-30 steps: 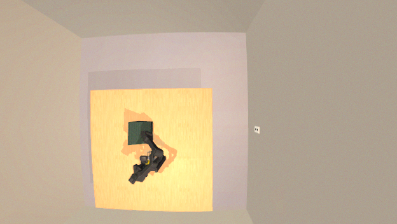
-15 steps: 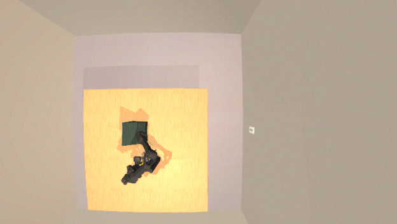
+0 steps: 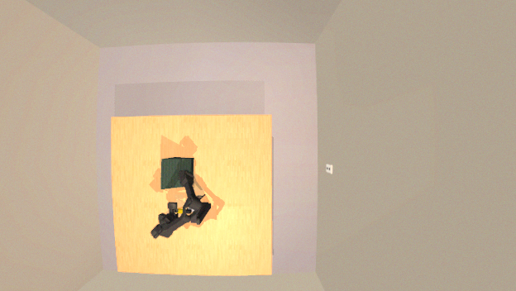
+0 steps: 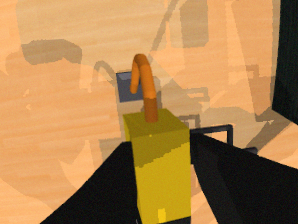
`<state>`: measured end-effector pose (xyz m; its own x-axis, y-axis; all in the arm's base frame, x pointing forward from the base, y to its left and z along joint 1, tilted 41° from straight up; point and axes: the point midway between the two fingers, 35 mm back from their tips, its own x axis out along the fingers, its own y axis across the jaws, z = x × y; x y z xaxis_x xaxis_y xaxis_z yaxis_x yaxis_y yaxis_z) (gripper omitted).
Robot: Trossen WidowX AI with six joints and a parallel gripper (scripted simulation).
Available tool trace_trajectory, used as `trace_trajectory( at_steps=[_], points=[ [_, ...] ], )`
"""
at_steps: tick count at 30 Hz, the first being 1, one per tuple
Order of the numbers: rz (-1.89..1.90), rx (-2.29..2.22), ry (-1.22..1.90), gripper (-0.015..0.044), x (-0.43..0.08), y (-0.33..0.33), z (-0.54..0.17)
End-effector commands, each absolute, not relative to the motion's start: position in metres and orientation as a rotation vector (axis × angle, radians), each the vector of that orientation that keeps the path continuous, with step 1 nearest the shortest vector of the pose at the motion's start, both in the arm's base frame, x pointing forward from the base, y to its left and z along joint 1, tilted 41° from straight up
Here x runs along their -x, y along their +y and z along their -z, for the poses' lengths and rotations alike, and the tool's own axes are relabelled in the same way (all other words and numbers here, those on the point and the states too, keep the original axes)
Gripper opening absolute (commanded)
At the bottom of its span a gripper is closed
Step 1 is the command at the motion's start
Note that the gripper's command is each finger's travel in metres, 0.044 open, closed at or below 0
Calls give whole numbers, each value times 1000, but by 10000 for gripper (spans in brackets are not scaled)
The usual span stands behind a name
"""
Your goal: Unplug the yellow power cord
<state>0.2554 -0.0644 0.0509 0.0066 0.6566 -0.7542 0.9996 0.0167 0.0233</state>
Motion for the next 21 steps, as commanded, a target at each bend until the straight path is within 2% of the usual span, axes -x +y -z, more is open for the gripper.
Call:
trace_trajectory(
  at_steps=[1,10,14,21],
  points=[
    [737,-1696,1703,105,-258,-55,-56],
    [737,-1696,1703,341,-258,-55,-56],
    [739,-1695,1701,440,-260,-75,-45],
    [739,-1694,1701,440,-260,-109,-26]
  ],
)
